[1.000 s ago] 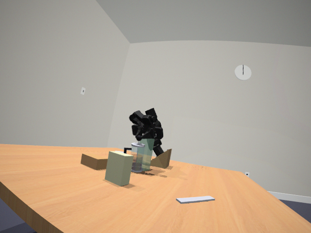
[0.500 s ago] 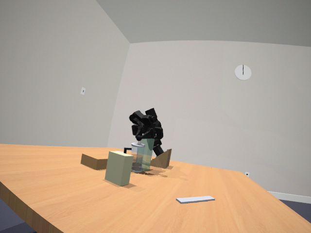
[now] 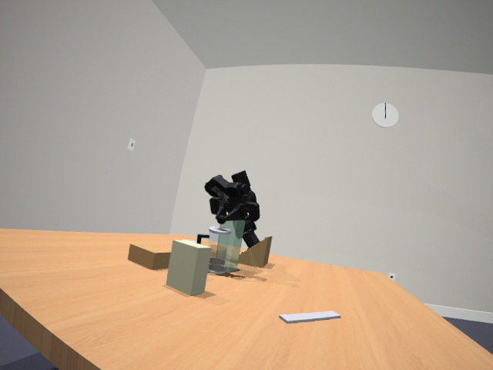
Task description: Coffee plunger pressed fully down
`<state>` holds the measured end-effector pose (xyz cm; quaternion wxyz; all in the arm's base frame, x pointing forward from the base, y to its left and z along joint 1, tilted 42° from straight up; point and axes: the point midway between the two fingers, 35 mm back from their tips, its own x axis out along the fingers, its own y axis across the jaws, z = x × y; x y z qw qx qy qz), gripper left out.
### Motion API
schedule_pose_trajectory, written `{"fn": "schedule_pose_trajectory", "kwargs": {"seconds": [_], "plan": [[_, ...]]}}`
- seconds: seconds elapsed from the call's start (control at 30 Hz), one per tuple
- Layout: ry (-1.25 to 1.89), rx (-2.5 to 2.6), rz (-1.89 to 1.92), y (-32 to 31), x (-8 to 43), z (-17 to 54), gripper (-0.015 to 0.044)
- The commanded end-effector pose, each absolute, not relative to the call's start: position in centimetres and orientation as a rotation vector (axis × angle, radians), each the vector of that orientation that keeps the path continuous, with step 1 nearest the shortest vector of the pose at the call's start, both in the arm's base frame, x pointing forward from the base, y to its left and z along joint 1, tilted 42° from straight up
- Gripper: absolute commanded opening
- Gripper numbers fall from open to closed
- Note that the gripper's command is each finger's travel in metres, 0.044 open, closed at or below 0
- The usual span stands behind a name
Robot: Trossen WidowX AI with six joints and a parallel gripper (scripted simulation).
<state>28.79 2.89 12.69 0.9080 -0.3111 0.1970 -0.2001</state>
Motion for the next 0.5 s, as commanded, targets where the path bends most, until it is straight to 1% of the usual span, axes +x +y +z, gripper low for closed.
{"fn": "schedule_pose_trajectory", "kwargs": {"seconds": [0.0,0.47], "plan": [[0.409,-0.641,-0.422,3.23,28.9,13.04,0.0118],[0.41,-0.642,-0.422,3.62,28.4,12.84,0.0118]]}}
